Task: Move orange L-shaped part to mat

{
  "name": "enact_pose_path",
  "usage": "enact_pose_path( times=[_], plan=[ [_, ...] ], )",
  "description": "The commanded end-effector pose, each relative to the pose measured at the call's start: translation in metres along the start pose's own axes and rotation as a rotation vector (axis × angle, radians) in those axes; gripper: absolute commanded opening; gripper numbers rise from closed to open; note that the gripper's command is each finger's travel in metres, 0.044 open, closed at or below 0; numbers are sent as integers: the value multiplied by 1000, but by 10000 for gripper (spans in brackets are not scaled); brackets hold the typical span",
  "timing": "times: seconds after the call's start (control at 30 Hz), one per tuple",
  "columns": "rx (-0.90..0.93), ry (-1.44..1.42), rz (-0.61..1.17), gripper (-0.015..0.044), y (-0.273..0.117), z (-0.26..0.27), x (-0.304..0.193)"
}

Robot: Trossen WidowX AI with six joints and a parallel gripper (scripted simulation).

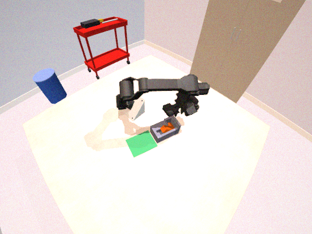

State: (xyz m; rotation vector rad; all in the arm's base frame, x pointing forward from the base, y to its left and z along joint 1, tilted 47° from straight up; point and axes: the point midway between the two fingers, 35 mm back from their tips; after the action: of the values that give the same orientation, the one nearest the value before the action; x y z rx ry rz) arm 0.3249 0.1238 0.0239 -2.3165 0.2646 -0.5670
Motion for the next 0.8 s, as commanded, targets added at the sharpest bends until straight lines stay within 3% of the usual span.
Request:
enact_pose_path(
  times=[0.0, 0.47, 0.5, 0.6, 0.77],
  plan=[
    [2, -4, -3, 180, 0, 1, 0],
    [2, -4, -3, 180, 0, 1, 0],
    [2, -19, -3, 206, 0, 0, 0],
    [1, -150, -1, 280, -1, -6, 2],
    [-1, -586, 3, 280, -3, -27, 8]
  ],
)
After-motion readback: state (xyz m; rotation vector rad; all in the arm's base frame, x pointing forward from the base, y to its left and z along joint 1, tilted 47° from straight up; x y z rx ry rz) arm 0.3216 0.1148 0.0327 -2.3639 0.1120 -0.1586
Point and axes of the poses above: the point midway between the two fingers, 35 mm back from their tips, its own y axis out along the fingers, its own z axis across the jaws, x = y × z, and after that the axes turned 6 degrees about y, right-handed
